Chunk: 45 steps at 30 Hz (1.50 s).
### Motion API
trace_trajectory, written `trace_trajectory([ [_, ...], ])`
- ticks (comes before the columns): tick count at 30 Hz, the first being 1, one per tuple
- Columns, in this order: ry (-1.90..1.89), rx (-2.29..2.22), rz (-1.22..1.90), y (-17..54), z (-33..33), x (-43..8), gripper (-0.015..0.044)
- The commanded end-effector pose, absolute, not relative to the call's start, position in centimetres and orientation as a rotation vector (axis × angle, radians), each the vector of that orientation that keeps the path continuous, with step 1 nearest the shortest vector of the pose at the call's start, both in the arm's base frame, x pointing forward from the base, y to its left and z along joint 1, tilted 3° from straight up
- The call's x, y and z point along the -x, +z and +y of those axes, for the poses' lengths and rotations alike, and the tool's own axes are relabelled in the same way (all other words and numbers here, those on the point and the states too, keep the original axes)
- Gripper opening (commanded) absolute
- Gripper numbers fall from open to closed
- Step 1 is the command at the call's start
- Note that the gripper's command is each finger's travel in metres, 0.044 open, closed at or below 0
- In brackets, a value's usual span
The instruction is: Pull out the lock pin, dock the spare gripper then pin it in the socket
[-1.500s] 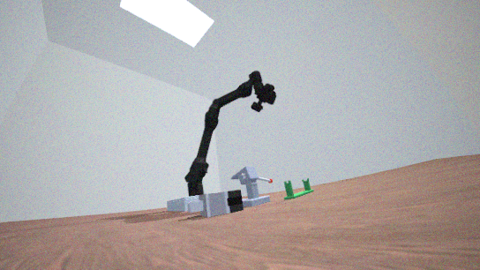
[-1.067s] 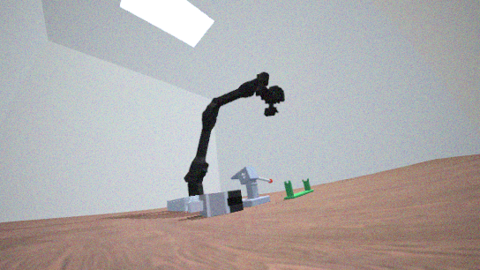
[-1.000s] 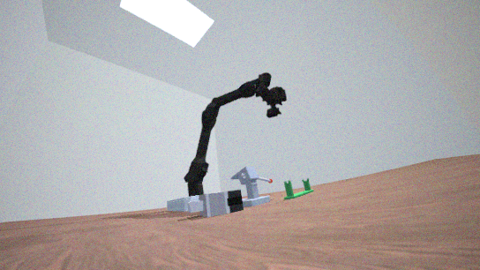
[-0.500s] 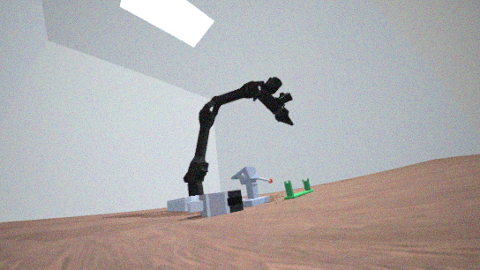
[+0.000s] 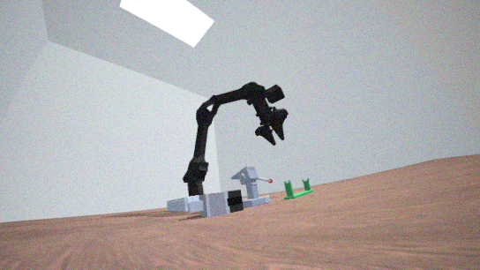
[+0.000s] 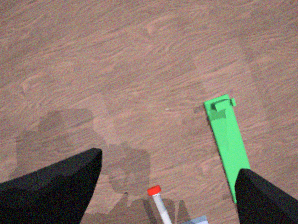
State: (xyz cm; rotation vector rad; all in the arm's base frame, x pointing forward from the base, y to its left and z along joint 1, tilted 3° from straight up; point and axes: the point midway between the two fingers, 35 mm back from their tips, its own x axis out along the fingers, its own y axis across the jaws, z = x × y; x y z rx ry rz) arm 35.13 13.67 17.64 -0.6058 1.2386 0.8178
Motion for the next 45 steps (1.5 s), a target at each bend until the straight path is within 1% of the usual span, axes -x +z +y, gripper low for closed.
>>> trace_trajectory([
  [1, 1.063, 1.03, 1.357, 15.1, 7.8, -31.6, 0.03],
  [12, 1.073, 1.043, 1.357, 14.9, 7.7, -31.5, 0.03],
  [15, 1.089, 1.065, 1.341, 13.5, 7.6, -31.5, 0.03],
  [21, 1.149, 1.152, 1.276, 8.3, 7.4, -31.0, 0.03],
  [45, 1.152, 1.157, 1.272, 4.7, 7.2, -31.0, 0.03],
])
